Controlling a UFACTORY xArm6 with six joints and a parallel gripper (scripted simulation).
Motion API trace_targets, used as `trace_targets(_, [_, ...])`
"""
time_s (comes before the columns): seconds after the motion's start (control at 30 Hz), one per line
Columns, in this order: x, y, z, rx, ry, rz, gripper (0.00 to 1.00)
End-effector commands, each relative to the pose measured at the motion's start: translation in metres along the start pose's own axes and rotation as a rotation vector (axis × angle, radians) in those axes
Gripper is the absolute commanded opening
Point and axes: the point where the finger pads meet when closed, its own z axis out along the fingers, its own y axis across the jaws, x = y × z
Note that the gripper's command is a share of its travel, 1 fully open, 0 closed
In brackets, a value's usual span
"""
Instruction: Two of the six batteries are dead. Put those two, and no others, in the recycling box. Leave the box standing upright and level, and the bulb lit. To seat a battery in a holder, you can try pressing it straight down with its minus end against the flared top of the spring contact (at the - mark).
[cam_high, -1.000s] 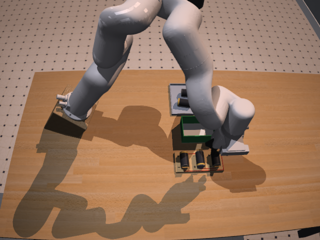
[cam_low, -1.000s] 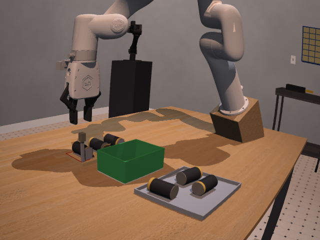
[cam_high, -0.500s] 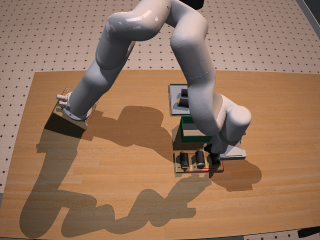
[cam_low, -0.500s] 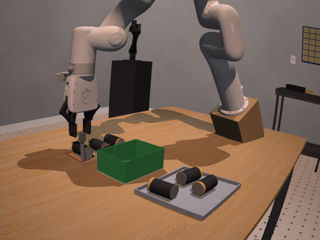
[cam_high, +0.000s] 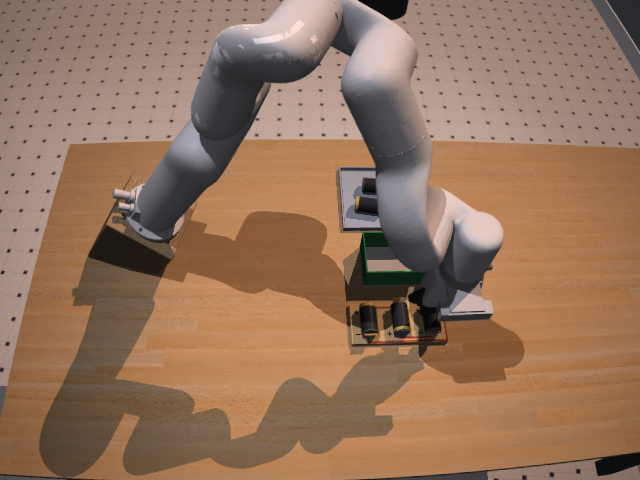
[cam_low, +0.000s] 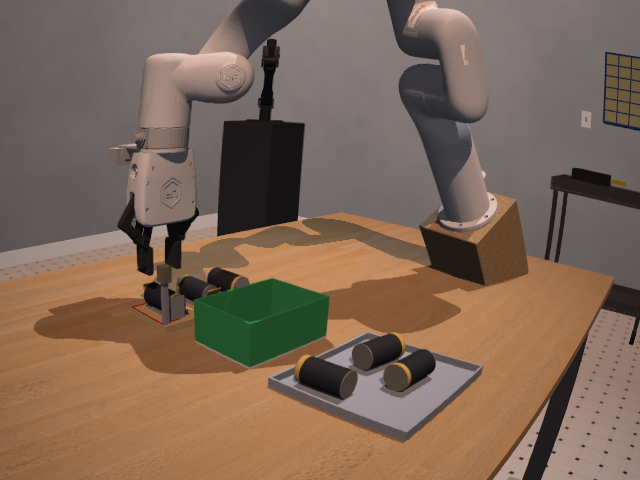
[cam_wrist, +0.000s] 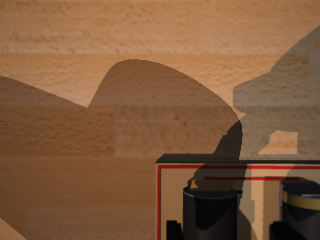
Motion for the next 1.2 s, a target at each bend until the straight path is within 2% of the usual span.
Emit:
trace_targets(0.0, [0.001, -0.002, -0.002, 0.004, 0.002, 0.0, 0.51])
trace_targets(0.13, [0.001, -0.002, 0.001, 0.004, 0.002, 0.0, 0.51])
trace_targets(0.43, [0.001, -0.002, 0.033, 0.004, 0.002, 0.0, 0.51])
trace_targets(1.17, [0.001, -0.002, 0.043, 0.004, 0.002, 0.0, 0.51])
